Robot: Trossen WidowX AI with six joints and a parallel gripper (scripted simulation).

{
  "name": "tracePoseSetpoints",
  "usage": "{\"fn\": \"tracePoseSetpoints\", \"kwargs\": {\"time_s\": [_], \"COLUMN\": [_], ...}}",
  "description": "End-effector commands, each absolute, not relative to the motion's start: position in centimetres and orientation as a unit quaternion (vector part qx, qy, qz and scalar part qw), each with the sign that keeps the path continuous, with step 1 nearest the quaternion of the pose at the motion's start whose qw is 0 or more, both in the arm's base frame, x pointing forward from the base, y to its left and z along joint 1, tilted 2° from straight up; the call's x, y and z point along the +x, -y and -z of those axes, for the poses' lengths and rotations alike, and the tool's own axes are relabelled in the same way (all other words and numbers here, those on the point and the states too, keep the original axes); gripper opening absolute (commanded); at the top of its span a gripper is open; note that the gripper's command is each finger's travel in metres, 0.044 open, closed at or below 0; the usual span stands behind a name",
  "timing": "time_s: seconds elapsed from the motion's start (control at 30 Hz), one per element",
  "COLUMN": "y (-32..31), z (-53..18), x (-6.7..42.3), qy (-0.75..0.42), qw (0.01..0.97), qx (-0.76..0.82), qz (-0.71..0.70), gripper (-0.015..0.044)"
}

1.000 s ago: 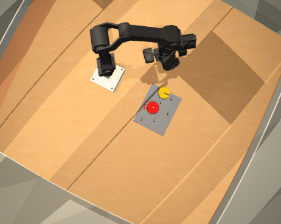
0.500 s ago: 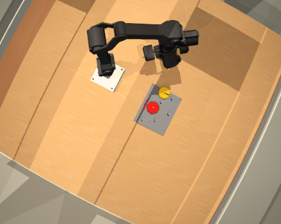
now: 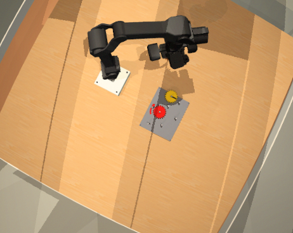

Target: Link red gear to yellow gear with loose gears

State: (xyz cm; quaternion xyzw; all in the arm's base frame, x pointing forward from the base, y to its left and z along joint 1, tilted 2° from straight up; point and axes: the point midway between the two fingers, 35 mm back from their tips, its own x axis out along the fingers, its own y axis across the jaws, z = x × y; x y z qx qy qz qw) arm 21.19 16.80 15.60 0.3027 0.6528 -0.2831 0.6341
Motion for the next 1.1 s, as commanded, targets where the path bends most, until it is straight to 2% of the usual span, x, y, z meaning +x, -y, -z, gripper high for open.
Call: {"fn": "tracePoseSetpoints", "kwargs": {"time_s": [0.0, 1.07], "y": [-16.7, -12.9], "z": [-17.1, -15.3], "x": [20.9, 25.0], "qy": [-0.652, -0.650], "qw": [0.635, 0.637], "qx": [0.307, 0.303], "qz": [0.278, 0.283], "gripper": [0.0000, 0.0000]}}
